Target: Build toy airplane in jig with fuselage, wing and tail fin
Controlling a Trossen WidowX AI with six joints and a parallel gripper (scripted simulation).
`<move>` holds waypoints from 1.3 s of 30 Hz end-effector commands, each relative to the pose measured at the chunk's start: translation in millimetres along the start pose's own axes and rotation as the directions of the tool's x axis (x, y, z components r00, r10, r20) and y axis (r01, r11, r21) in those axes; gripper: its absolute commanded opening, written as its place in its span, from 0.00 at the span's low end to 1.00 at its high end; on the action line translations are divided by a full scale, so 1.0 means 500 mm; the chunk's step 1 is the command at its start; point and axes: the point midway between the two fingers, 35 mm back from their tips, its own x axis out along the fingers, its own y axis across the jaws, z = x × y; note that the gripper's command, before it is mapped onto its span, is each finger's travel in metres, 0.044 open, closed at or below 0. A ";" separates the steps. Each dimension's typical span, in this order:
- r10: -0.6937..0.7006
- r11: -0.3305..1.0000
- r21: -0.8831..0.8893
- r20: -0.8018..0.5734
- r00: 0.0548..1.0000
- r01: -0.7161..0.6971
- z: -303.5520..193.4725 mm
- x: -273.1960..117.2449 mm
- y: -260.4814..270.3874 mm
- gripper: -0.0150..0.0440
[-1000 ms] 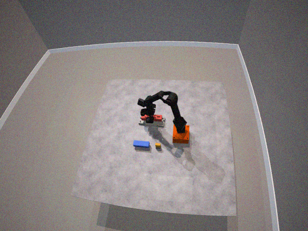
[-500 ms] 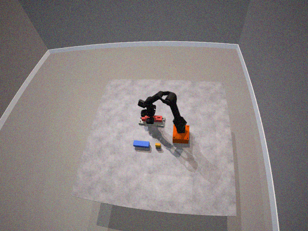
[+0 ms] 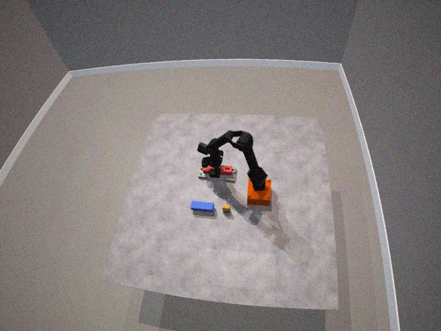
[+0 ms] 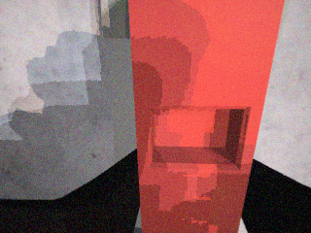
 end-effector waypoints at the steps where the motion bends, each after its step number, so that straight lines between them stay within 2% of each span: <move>1: 0.000 1.000 0.000 0.000 1.000 0.000 0.000 -0.001 0.000 0.73; 7: 0.000 1.000 0.000 0.000 1.000 0.000 0.000 -0.001 0.000 0.99; 14: 0.000 1.000 0.000 0.000 1.000 0.000 0.001 -0.006 -0.001 1.00; 21: -0.006 1.000 -0.004 0.002 1.000 0.006 0.002 -0.209 0.000 1.00; 32: -0.006 1.000 0.007 0.003 1.000 0.006 0.017 -0.215 0.002 1.00; 39: 0.002 1.000 0.006 0.009 1.000 -0.002 0.102 -0.204 0.172 1.00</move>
